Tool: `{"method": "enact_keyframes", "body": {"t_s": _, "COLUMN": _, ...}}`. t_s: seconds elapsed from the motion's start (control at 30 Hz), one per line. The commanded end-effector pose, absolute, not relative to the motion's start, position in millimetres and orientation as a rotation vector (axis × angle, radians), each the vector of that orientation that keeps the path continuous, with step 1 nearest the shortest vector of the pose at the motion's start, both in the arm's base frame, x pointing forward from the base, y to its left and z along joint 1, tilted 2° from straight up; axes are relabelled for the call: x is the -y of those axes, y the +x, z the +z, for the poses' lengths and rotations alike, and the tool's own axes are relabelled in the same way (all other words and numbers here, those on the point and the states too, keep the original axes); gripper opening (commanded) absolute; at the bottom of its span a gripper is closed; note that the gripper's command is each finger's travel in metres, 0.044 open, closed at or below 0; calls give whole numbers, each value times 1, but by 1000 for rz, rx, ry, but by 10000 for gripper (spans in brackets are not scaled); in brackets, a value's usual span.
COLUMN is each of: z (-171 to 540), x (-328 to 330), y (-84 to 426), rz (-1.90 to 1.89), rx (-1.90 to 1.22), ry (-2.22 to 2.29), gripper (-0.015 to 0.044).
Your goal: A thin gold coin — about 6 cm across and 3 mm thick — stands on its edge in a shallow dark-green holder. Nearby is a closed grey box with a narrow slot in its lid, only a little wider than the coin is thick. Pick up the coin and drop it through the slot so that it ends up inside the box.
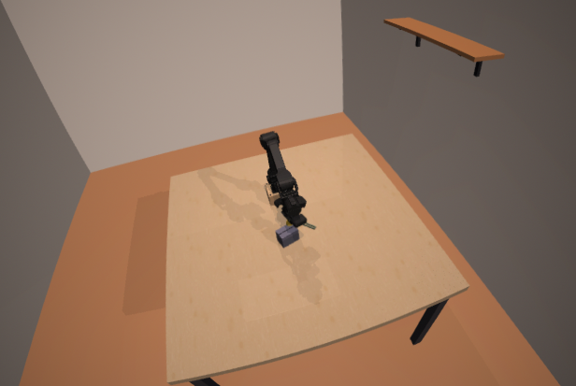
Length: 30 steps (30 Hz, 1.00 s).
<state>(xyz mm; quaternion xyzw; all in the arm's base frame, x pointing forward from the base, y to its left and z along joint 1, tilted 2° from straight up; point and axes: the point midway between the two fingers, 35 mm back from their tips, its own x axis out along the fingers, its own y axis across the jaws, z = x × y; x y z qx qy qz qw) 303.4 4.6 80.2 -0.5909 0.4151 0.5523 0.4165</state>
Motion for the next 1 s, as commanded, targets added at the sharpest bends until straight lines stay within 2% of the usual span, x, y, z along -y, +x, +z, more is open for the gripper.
{"method": "enact_keyframes", "body": {"t_s": 0.0, "z": 80, "x": 4, "y": 306, "rz": 1393, "rx": -1040, "ry": -1481, "gripper": 0}}
{"method": "enact_keyframes", "body": {"t_s": 0.27, "z": 81, "x": 24, "y": 309, "rz": 1392, "rx": -1042, "ry": -1483, "gripper": 0}}
{"method": "enact_keyframes", "body": {"t_s": 0.97, "z": 80, "x": 24, "y": 309, "rz": 1388, "rx": -1043, "ry": -1488, "gripper": 0}}
